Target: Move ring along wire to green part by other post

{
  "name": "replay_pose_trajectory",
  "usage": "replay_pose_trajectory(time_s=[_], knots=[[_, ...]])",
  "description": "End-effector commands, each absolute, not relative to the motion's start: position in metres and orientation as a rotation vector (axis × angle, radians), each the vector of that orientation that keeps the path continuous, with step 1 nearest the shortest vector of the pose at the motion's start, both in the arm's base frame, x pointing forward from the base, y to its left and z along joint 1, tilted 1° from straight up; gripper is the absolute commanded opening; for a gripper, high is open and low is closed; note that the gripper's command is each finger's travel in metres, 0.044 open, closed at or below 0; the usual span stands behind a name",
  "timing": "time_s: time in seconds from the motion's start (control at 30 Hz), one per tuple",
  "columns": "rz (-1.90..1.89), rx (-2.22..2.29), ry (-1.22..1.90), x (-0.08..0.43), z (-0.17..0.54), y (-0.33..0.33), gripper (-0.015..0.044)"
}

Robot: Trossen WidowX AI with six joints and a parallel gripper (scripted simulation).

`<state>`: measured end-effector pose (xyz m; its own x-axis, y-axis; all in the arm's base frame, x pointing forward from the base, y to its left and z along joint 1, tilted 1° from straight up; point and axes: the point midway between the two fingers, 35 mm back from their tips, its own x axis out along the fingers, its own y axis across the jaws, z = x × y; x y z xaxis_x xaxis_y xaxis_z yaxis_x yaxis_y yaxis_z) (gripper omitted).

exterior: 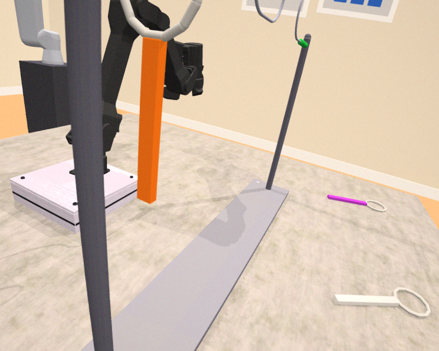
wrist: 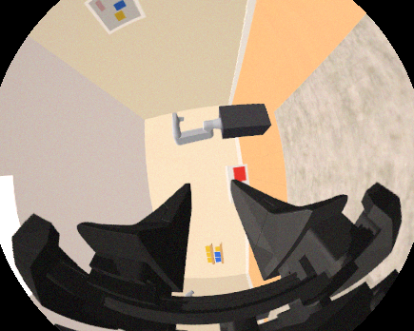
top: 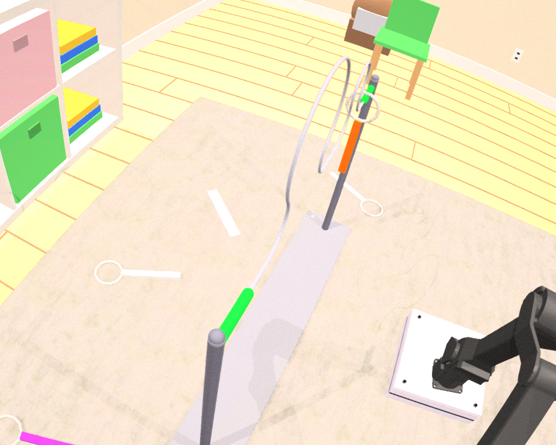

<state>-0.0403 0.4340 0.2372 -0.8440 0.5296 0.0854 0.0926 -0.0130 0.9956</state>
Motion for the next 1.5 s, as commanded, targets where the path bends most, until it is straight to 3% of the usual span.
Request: replay_pose_trajectory(time_s=[0.0,0.4,0.8,1.13,1.47], knots=[[1.919,0.715,1.802,0.002,0.237,0.431,0.016],[1.795,0.845,1.35,0.142,0.222,0.392,0.016],[1.587,0.865,0.939,0.257,0.207,0.311,0.016],[1.367,0.813,0.647,0.324,0.195,0.219,0.016],[1.117,0.714,0.406,0.36,0.184,0.115,0.016]])
